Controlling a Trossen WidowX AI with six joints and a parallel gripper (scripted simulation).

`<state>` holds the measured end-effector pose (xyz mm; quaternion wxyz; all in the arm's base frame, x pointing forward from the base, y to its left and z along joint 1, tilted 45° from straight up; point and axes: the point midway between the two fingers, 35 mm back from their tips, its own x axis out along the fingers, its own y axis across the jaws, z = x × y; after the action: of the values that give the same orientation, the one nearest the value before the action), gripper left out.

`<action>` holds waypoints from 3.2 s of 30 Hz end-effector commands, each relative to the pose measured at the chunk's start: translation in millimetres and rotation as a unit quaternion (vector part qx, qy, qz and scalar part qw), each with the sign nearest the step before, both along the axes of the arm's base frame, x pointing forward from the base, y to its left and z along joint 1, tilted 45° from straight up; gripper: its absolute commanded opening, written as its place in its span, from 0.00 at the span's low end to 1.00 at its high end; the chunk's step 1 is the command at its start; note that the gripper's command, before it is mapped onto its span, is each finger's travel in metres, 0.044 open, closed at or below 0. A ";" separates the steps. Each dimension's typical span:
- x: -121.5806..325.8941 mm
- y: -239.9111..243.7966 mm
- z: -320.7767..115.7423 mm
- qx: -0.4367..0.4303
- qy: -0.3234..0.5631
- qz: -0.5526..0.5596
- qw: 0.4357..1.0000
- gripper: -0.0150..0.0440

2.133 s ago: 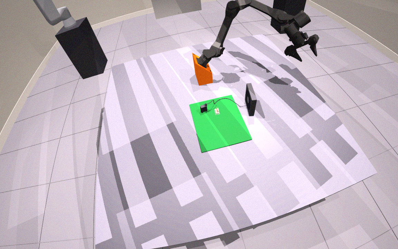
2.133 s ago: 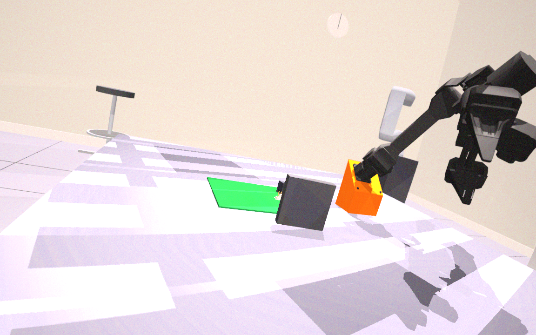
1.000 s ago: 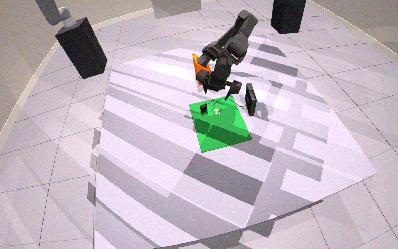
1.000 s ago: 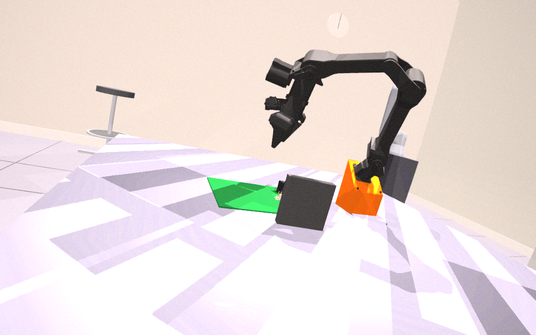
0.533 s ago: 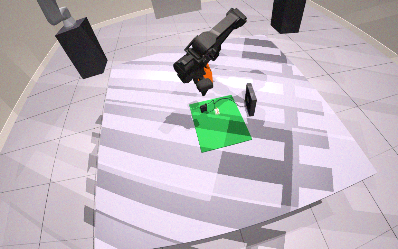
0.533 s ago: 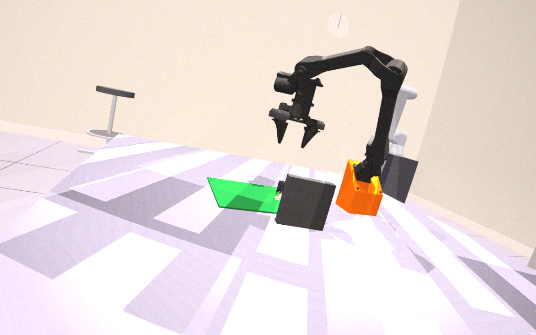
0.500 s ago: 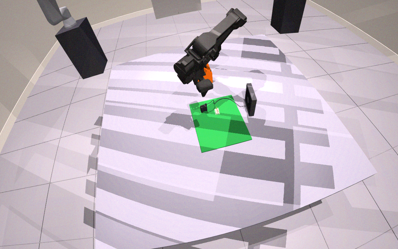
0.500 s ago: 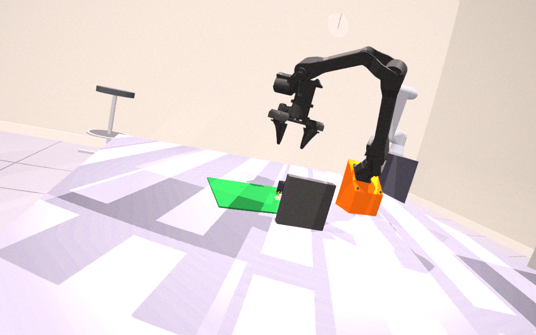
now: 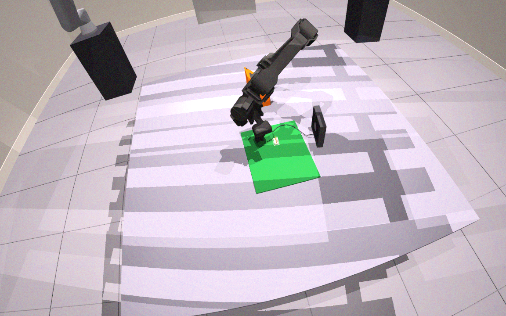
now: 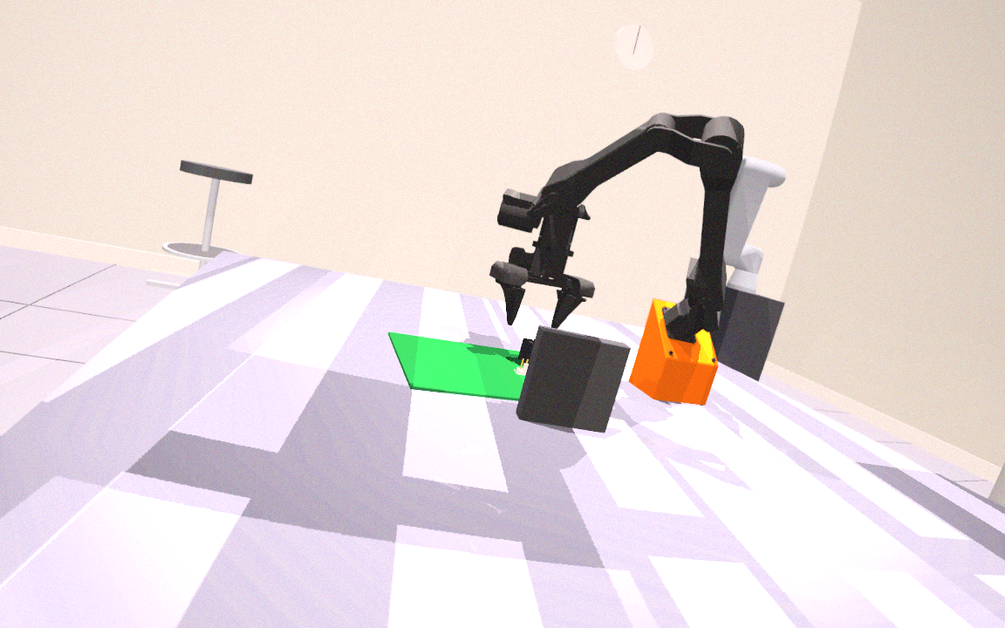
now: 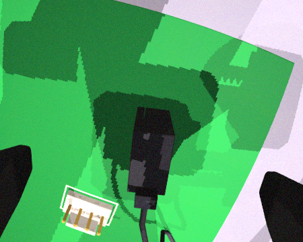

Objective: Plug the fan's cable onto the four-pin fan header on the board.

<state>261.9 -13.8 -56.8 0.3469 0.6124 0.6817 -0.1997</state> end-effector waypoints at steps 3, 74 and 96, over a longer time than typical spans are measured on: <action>-0.7 7.4 -6.2 0.003 0.003 -0.002 1.000 1.00; 8.9 17.5 18.0 0.004 -0.159 0.163 0.974 0.25; 18.4 49.7 47.7 0.010 -0.401 0.410 0.819 0.25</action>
<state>279.6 30.9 -13.9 0.6182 0.3350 0.6839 0.1946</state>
